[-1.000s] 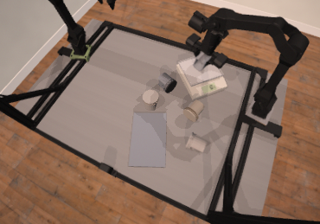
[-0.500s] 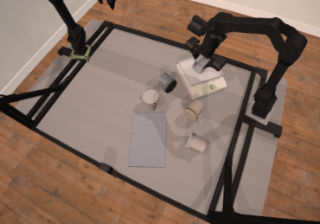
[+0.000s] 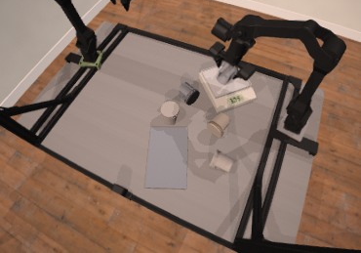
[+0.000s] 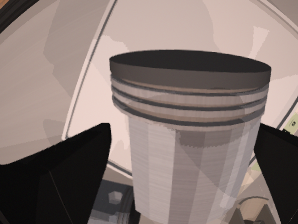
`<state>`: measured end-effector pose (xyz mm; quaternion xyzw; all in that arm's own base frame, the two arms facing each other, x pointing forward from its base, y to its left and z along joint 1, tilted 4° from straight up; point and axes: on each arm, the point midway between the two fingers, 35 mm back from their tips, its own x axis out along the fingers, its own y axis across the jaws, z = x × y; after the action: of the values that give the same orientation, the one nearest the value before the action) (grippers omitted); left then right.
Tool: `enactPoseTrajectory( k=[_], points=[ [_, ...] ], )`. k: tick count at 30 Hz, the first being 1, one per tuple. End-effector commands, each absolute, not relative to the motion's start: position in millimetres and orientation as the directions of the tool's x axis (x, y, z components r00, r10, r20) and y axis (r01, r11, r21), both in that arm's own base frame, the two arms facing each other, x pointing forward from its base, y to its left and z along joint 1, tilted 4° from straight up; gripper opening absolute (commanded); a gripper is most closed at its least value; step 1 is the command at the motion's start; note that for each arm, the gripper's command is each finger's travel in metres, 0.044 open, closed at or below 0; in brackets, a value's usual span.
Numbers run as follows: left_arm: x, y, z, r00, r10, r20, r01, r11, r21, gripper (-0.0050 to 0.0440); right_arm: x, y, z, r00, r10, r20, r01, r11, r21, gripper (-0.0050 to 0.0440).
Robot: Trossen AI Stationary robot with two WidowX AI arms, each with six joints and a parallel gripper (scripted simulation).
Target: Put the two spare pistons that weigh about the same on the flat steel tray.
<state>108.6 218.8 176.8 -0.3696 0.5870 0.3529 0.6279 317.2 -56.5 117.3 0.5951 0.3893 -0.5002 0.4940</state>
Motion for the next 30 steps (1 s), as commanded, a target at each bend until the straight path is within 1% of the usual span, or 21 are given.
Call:
enactPoseTrajectory(
  k=[1, 10, 30],
  points=[
    [109.0, 218.2, 176.7, 0.064, 0.006, -0.998, -0.875, 0.480, -0.053, 0.0440, 317.2, -57.0, 116.4, 0.195, -0.035, -0.980, 0.957, -0.210, 0.198, 0.0378],
    [109.0, 218.2, 176.7, 0.064, 0.006, -0.998, -0.875, 0.480, -0.053, 0.0440, 317.2, -57.0, 116.4, 0.195, -0.035, -0.980, 0.957, -0.210, 0.198, 0.0378],
    [109.0, 218.2, 176.7, 0.064, 0.006, -0.998, -0.875, 0.480, -0.053, 0.0440, 311.6, -56.1, 145.9, 0.195, -0.035, -0.980, 0.957, -0.210, 0.198, 0.0378]
  ],
)
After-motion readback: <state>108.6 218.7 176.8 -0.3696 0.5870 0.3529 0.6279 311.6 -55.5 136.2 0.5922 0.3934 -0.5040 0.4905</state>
